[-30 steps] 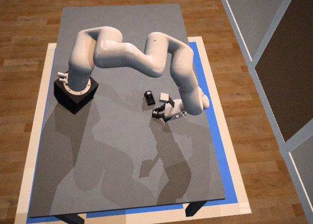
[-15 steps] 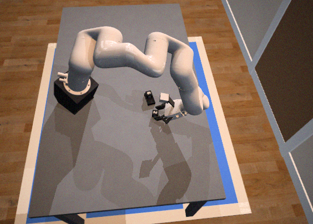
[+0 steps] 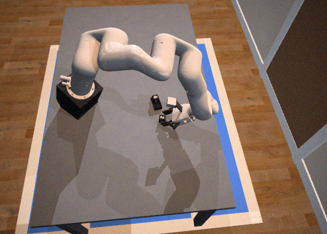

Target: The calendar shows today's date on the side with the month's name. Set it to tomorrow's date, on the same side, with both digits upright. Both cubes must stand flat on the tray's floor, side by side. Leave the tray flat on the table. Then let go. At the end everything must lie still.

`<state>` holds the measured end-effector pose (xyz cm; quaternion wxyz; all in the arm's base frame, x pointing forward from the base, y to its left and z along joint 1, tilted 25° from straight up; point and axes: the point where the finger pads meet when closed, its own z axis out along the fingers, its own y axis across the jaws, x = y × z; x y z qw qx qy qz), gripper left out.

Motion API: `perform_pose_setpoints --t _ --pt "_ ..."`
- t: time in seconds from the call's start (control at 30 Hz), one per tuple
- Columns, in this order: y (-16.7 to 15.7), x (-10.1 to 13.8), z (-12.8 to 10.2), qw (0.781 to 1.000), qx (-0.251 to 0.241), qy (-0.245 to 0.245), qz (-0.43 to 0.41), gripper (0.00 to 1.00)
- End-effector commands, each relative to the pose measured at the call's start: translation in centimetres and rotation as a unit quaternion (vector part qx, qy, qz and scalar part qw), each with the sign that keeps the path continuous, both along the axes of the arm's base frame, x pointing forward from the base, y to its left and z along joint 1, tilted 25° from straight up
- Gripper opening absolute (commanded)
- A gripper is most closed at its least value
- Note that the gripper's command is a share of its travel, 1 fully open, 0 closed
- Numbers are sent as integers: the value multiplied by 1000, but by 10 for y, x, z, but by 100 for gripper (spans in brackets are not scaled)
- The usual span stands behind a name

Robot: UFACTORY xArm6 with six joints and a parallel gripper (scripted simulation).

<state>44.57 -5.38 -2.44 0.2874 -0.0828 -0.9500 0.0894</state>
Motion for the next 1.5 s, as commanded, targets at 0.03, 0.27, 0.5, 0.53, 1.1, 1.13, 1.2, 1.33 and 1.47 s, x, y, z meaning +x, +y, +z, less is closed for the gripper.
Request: perform_pose_setpoints --t 0.03,0.27,0.5,0.53,1.1,1.13,1.2,1.33,1.47 --pt "0 1 2 1000 0 -2 0 71" --pt "2 -1 7 1000 0 -2 0 71" --pt "7 -8 25 1000 0 -2 0 71" --pt "8 -10 29 1000 0 -2 0 71" --pt "17 -23 63 1000 0 -2 0 71" --pt "17 -23 64 1000 0 -2 0 71" --pt "17 -23 64 1000 0 -2 0 71" --pt "17 -23 64 1000 -1 -8 2 71" --pt "16 -24 64 1000 -4 -26 5 71"
